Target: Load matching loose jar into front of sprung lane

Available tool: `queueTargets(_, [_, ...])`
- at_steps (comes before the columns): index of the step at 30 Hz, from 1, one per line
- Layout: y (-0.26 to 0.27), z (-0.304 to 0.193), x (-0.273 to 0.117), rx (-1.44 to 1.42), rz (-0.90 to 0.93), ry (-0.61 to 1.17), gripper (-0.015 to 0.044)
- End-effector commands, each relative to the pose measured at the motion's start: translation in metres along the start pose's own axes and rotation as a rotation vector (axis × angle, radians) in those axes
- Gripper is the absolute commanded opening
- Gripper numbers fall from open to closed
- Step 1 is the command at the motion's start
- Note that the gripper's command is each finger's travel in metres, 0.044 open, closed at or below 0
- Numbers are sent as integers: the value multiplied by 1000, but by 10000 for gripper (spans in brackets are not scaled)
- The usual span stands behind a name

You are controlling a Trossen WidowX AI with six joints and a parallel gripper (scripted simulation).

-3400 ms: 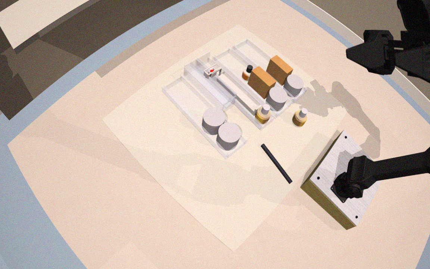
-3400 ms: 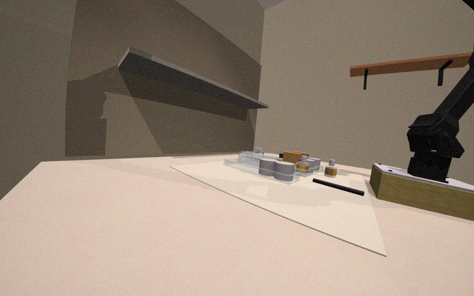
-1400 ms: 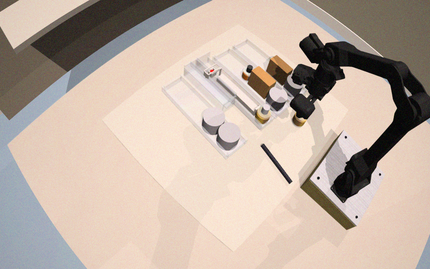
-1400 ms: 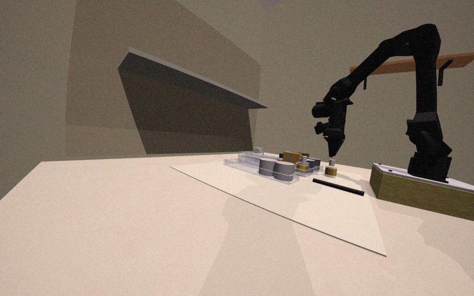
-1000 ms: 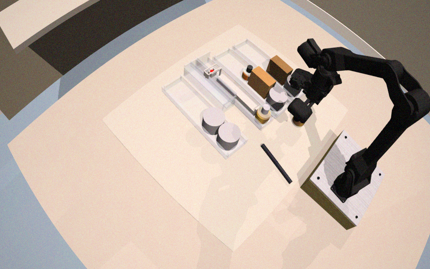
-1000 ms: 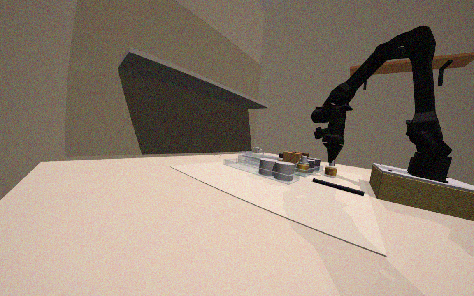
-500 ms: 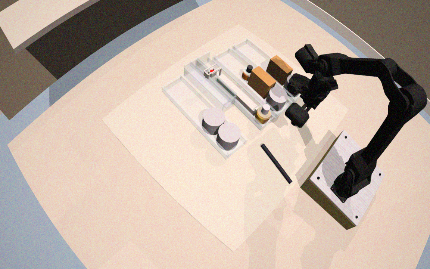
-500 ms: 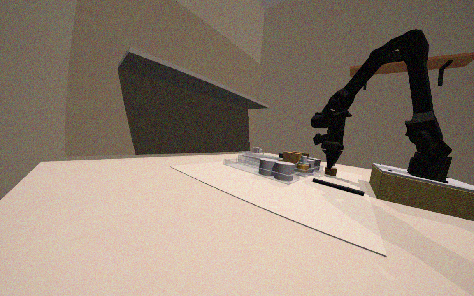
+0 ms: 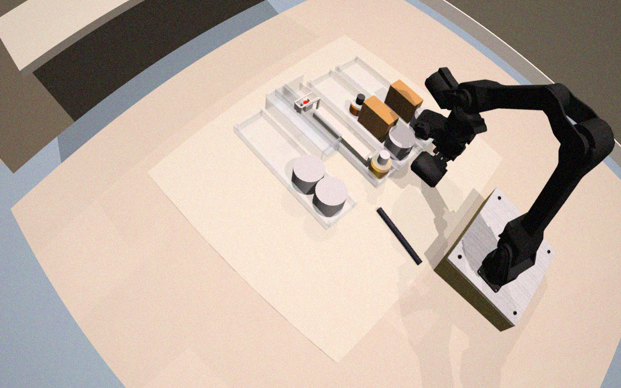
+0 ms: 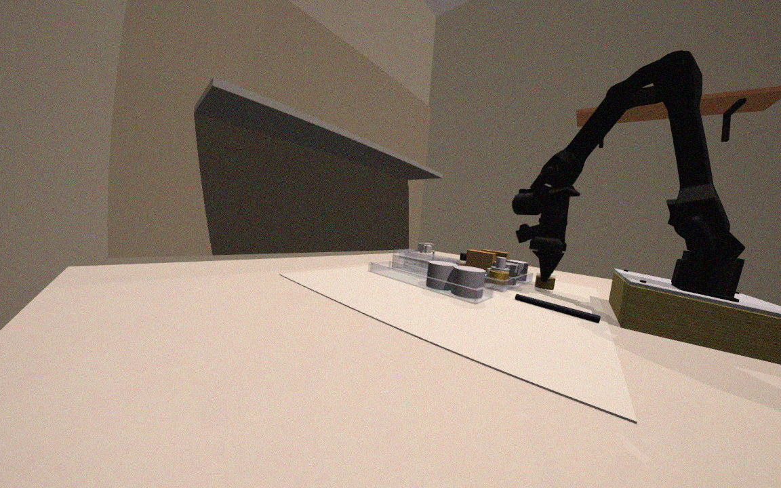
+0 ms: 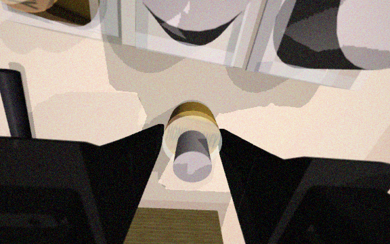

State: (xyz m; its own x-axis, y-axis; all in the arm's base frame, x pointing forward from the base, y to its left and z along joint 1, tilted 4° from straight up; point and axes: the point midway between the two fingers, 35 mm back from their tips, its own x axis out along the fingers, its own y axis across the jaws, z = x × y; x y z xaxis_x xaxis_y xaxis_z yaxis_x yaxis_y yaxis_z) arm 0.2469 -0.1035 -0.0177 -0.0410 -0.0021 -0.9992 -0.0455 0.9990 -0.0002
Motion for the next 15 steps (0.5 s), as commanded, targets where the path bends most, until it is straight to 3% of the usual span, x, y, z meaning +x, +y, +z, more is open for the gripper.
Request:
queueTargets(1, [-1,-1,1,-3,-4,2,157])
queueTargets(4, [-1,-1,1,-3,-4,2,138])
queueTargets(9, [-1,3,-16,-3,-4,2,6])
queueTargets(15, [2,5,-59,-3,-4,1,0])
